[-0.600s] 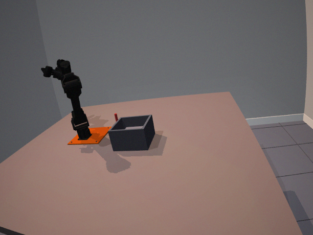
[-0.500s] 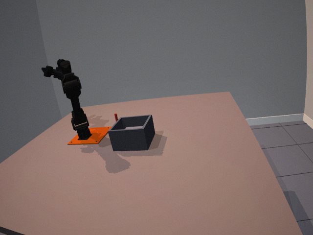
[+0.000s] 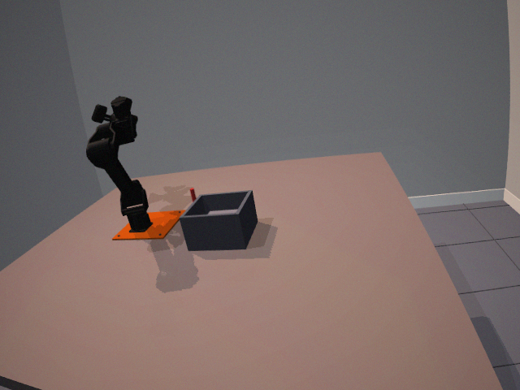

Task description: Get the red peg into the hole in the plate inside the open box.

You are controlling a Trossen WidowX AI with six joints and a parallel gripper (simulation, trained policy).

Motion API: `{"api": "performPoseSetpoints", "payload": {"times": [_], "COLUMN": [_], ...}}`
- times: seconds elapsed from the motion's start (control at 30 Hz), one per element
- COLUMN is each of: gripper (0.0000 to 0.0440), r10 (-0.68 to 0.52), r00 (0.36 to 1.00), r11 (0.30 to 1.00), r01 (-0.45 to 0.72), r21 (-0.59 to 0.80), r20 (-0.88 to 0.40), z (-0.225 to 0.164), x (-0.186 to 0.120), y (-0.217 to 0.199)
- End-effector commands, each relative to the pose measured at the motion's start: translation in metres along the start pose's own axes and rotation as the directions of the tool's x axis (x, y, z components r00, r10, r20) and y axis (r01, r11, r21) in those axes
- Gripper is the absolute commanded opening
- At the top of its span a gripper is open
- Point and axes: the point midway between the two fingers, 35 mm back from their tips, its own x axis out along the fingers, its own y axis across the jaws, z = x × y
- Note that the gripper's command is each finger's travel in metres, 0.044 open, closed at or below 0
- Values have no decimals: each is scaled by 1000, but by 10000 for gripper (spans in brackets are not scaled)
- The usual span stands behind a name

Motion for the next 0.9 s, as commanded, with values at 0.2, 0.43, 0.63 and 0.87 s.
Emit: {"api": "performPoseSetpoints", "payload": {"times": [0.2, 0.43, 0.63, 0.87], "gripper": [440, 440, 440, 440], "r10": [-324, -535, -690, -834], "r00": [944, 839, 712, 532], "r11": [946, 844, 722, 550], "r01": [322, 525, 666, 782], "r21": [45, 112, 188, 292], "r20": [59, 97, 126, 146], "z": [28, 48, 64, 81], "x": [-28, -62, -99, -147], "y": [-71, -114, -143, -167]}}
